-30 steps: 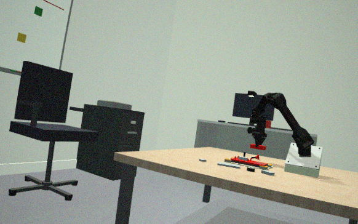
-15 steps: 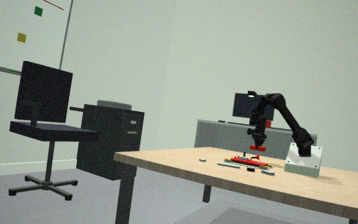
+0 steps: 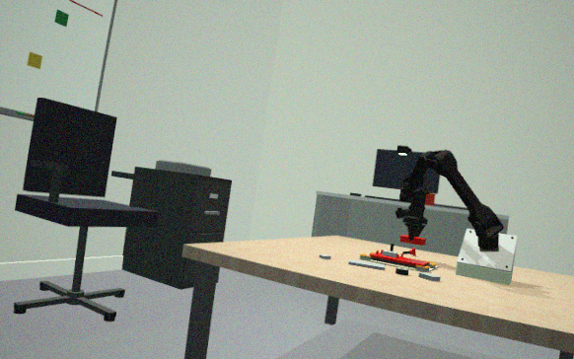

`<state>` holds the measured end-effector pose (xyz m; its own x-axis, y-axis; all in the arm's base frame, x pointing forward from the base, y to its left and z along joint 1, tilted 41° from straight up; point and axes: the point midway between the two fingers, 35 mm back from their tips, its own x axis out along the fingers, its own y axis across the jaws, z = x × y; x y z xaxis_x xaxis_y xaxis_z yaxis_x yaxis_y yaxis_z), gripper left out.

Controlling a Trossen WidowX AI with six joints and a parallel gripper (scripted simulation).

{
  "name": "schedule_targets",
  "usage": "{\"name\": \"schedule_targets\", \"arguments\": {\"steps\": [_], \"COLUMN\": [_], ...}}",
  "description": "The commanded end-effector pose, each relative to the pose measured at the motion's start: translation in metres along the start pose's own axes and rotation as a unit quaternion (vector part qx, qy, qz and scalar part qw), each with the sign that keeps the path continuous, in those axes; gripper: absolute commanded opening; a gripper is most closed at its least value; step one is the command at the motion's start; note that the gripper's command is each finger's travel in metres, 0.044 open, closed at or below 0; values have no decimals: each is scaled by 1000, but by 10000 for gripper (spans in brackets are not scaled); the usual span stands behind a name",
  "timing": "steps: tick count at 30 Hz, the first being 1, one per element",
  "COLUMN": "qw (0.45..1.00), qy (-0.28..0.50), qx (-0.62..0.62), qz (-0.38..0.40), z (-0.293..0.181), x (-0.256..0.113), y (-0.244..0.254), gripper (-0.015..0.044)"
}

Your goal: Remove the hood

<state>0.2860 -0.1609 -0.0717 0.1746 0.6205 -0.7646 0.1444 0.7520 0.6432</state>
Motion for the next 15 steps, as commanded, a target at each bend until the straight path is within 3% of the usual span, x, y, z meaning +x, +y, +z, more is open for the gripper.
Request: {"name": "schedule_targets", "arguments": {"steps": [1,15], "qw": [1000,1000], "qy": [1,1], "qx": [2,2], "qz": [2,2], "z": [0,0], "x": [5,14], "y": [1,1], "gripper": [0,0]}}
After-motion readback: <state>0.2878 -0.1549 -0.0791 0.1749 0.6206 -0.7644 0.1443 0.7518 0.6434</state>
